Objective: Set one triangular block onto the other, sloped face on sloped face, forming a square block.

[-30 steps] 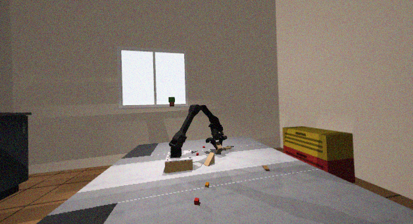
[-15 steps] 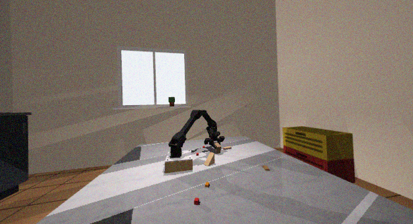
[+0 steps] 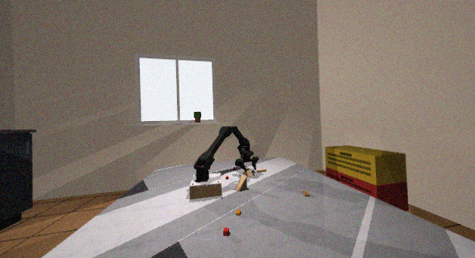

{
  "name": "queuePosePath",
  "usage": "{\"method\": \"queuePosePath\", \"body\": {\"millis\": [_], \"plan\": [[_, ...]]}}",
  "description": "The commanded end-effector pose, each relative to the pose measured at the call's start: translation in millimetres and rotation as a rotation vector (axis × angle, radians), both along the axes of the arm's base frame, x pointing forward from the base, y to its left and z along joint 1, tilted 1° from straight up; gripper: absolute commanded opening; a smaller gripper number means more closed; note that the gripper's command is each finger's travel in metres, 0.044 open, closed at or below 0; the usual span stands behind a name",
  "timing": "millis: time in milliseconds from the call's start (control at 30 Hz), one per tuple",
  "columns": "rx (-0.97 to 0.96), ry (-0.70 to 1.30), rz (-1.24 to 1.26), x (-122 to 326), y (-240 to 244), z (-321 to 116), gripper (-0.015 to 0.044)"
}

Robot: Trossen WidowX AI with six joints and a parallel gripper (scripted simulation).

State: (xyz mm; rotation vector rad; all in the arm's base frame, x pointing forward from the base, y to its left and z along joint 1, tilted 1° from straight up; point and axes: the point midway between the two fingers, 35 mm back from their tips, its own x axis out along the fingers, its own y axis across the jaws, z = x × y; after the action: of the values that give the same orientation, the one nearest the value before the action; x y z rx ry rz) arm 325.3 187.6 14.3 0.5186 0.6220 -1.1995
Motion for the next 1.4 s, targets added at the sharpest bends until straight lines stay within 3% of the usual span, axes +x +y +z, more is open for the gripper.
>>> {"method": "queuePosePath", "body": {"millis": [0,200,433,667,933,1033,1167,1367], "plan": [[-0.001,0.008,0.003,-1,0,0,0.044],[0.0,0.008,0.004,-1,0,2,0.044],[0.019,-0.003,0.05,-5,-3,97,0.044],[0.079,0.024,0.019,-3,-7,93,0.044],[0.732,0.51,-0.11,-10,-42,28,0.044],[1.051,0.557,-0.073,-3,-47,24,0.044],[1.456,0.48,0.046,14,-59,34,0.044],[1.52,0.452,0.072,17,-62,38,0.044]]}}
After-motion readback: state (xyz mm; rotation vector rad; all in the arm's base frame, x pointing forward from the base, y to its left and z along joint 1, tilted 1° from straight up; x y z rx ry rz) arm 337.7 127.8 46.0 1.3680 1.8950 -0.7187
